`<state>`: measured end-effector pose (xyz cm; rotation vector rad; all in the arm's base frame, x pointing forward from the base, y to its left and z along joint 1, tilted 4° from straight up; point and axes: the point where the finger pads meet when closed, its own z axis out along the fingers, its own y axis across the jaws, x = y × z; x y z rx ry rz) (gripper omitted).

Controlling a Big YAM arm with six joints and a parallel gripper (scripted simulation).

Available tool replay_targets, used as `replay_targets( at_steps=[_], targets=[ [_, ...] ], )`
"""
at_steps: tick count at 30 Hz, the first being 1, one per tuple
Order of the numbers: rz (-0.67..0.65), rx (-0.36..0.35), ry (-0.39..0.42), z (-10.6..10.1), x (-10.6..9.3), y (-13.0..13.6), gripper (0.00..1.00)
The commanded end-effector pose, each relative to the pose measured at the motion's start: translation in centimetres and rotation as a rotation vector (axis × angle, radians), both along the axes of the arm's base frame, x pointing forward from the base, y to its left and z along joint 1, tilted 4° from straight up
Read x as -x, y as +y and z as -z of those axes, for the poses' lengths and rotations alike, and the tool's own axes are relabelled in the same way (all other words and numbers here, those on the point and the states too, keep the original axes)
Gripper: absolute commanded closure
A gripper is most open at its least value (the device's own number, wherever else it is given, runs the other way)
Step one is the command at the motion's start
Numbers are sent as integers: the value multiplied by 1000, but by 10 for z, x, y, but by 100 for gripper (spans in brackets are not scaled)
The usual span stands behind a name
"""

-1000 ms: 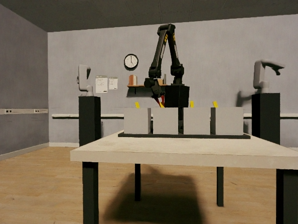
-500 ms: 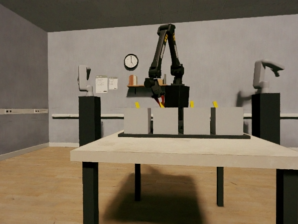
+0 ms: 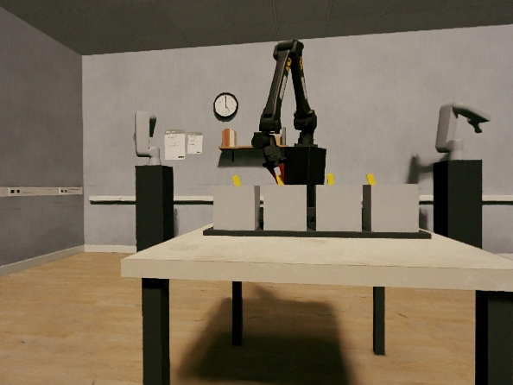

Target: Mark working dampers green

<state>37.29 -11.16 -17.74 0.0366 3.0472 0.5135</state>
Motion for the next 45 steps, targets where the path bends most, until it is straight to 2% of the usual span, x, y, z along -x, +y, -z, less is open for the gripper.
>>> replay_targets(
  at_steps=[1,16,25,45],
  targets=[
    [3,24,-24,-9,-10,2,83],
    [11,144,-23,-12,-10,14,83],
    [14,189,-22,-13,-10,19,83],
    [16,220,-14,-9,-10,23,83]
  ],
)
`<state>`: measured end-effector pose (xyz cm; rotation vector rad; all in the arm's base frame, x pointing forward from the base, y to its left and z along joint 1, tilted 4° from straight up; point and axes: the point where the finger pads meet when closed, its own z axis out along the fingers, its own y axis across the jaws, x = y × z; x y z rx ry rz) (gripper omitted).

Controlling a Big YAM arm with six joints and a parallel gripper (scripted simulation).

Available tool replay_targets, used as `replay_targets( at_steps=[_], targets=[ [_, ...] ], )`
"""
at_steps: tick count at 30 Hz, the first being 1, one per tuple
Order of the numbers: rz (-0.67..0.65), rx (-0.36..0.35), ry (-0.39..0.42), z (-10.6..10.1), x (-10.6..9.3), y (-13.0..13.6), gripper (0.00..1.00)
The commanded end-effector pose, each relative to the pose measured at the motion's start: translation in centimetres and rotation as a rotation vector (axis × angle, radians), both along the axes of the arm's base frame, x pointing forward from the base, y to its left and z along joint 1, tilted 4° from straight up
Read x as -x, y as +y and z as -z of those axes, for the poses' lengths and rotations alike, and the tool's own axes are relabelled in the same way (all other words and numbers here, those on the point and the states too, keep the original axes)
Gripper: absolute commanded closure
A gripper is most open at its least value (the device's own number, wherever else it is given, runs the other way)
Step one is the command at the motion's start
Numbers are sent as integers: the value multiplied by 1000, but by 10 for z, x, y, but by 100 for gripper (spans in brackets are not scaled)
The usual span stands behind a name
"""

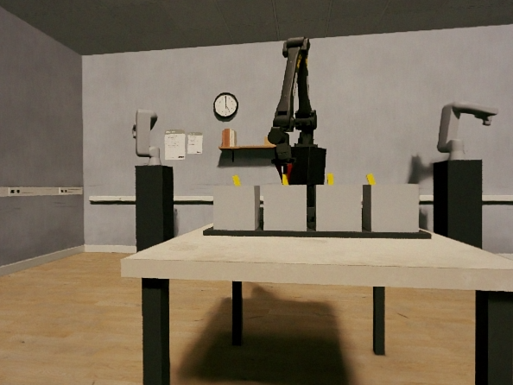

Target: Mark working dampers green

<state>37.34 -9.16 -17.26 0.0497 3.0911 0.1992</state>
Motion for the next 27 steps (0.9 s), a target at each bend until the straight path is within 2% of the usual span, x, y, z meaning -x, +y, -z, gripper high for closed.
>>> replay_targets(
  at_steps=[1,12,13,18,22,26,27],
  targets=[
    [1,15,-26,-4,-10,3,83],
    [1,15,-26,-4,-10,3,83],
    [1,15,-26,-4,-10,3,79],
    [1,14,-26,-4,-9,3,75],
    [7,12,-17,-4,-7,0,68],
    [7,12,-17,-4,-7,0,68],
    [7,12,-17,-4,-7,0,64]
  ],
)
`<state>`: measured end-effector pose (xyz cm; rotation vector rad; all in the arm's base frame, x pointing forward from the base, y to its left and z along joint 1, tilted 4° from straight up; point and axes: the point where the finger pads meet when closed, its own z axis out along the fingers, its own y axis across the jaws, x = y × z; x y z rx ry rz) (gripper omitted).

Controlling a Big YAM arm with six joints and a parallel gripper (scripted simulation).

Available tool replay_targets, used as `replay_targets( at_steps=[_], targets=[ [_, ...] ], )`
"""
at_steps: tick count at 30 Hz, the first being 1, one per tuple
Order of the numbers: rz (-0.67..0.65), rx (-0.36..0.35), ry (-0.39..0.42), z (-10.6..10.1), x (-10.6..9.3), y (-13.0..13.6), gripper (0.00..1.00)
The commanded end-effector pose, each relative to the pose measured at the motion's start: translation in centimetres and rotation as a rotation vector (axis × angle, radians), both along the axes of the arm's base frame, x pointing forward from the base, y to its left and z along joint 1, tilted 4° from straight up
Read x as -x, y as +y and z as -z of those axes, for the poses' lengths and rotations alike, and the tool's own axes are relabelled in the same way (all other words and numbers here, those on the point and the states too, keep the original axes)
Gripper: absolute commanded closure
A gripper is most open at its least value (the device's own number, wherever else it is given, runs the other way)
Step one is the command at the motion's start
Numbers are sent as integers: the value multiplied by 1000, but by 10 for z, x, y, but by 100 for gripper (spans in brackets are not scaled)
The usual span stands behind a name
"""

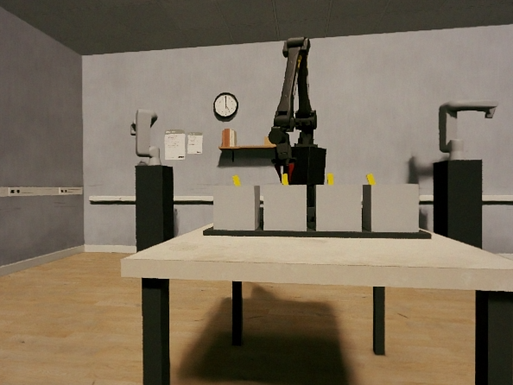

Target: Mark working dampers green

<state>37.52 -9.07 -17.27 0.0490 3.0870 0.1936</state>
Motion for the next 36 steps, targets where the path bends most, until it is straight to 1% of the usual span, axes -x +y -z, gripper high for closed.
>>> replay_targets(
  at_steps=[1,9,12,14,18,21,24,27,29,31,35,36],
  targets=[
    [7,8,-13,-4,-5,-1,64],
    [7,8,-13,-4,-5,-1,64],
    [7,9,-18,-10,-6,-2,64],
    [7,9,-18,-10,-6,-2,64],
    [8,6,-7,-13,-1,-3,64],
    [8,9,-15,-21,-3,-8,64],
    [3,7,-10,-28,0,-8,64],
    [3,9,-15,-39,-2,-10,64],
    [3,8,-12,-46,0,-11,64],
    [3,8,-12,-46,0,-11,64],
    [3,7,-9,-58,3,-11,64],
    [3,9,-15,-62,0,-13,64]
  ],
)
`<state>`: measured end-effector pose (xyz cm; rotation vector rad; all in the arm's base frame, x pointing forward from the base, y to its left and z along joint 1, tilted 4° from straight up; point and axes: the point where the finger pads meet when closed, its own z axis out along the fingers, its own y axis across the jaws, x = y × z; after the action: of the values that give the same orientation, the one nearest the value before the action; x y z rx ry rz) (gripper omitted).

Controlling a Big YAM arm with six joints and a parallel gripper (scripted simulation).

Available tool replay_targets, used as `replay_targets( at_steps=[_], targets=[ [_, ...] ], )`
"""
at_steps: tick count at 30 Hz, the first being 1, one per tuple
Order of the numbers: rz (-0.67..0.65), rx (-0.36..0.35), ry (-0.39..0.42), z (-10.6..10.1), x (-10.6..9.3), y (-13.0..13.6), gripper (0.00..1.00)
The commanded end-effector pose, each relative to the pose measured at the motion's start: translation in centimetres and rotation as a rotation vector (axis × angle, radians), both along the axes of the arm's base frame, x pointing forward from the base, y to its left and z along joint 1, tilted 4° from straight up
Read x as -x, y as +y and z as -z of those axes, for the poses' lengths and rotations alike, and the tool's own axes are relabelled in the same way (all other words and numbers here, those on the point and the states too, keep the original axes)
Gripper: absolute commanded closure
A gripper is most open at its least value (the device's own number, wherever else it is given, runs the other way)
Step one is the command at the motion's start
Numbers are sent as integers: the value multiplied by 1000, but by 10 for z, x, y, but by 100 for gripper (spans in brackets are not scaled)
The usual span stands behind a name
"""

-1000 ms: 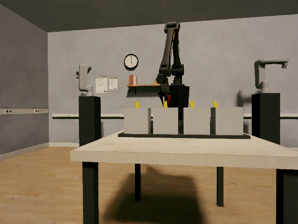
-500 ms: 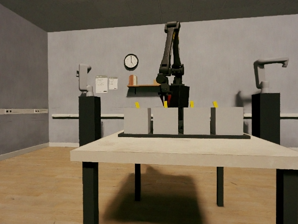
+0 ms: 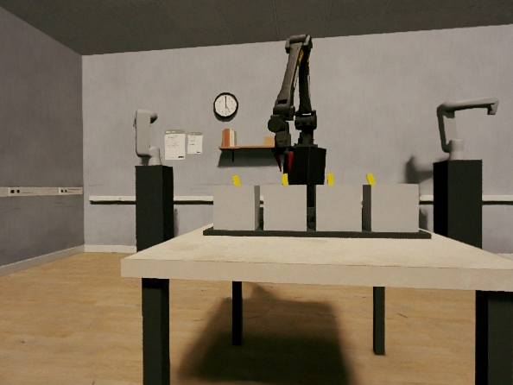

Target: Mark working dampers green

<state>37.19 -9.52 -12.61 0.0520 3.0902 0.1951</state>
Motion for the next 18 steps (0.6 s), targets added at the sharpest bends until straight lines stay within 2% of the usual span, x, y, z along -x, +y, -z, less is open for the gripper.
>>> replay_targets(
  at_steps=[1,10,12,13,14,16,18],
  targets=[
    [1,12,-23,-19,-6,-10,64],
    [0,13,-26,-32,-8,-10,64],
    [0,13,-26,-32,-8,-10,64],
    [0,9,-15,-22,-5,-10,64],
    [0,9,-15,-22,-5,-10,64],
    [-1,10,-8,-24,-18,-4,64],
    [0,22,-10,-30,-42,-1,64]
  ],
)
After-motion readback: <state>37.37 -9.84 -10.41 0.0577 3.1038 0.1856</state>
